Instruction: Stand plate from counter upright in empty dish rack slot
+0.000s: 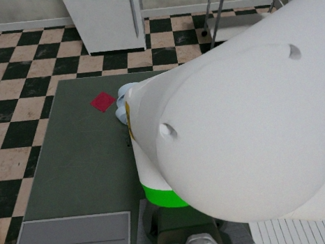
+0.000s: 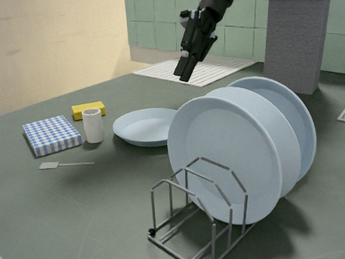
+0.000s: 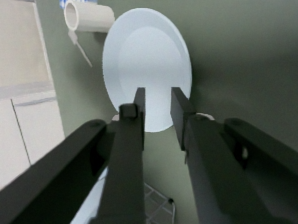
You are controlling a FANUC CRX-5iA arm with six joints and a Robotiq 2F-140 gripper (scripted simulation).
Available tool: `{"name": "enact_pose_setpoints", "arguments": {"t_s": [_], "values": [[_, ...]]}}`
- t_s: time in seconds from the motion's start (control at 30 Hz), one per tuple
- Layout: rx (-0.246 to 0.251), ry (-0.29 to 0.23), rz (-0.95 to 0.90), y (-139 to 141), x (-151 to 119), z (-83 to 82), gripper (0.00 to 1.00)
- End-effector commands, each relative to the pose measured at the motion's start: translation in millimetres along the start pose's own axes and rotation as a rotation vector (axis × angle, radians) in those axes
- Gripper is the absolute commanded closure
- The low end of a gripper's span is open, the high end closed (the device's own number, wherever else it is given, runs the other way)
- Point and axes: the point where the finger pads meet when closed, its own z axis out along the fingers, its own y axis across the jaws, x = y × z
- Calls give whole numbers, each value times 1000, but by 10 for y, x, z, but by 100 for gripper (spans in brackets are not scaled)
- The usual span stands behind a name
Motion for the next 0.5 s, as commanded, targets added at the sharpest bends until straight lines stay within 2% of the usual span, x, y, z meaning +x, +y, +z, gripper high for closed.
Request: {"name": "enact_pose_setpoints", "arguments": {"t_s": [0.0,0.47], "values": [[0,0,0,-2,1,-3,76],[0,0,0,10,1,11,76]]}}
